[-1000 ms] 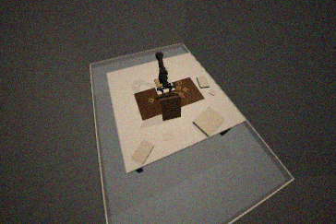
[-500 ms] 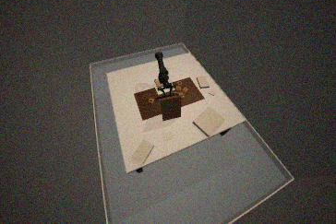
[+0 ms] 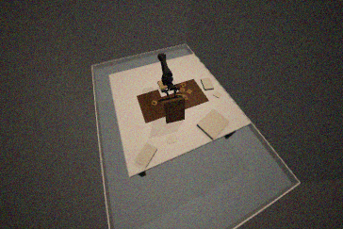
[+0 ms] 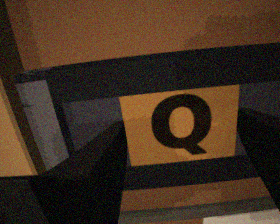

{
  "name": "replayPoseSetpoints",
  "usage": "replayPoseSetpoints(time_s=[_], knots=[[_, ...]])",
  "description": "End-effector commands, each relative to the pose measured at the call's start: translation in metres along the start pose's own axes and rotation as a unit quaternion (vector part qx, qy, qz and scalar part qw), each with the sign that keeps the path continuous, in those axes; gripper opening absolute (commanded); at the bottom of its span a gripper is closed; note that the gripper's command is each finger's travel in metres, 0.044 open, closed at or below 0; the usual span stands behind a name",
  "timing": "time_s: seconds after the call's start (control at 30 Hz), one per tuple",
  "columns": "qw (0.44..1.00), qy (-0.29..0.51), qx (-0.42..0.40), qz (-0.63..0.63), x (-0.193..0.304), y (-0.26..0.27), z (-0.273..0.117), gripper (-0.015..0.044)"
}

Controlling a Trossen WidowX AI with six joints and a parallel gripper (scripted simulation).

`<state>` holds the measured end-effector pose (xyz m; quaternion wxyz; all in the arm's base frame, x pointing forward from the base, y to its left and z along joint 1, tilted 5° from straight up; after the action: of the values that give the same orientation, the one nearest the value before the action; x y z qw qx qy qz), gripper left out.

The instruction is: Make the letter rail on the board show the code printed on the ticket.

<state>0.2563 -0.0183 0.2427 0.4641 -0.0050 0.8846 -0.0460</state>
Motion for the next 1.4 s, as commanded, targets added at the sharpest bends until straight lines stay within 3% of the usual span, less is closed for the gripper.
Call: replayPoseSetpoints(time_s=[0.0,1.37], knots=[[1.000,0.000,0.001,0.003,0.000,0.002,0.000,0.0000],[1.000,0.000,0.001,0.004,-0.001,0.021,0.000,0.0000]])
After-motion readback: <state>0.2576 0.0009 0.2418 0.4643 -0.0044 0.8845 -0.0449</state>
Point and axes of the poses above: the point midway between the two fingers, 35 mm back from their tips, its own z axis out along the fingers, its own y axis across the jaws, x = y × z, the point moved 7 cm from there along -z, back along the fingers, and after that the axes turned 3 degrees about -z, right-handed, at the moved point
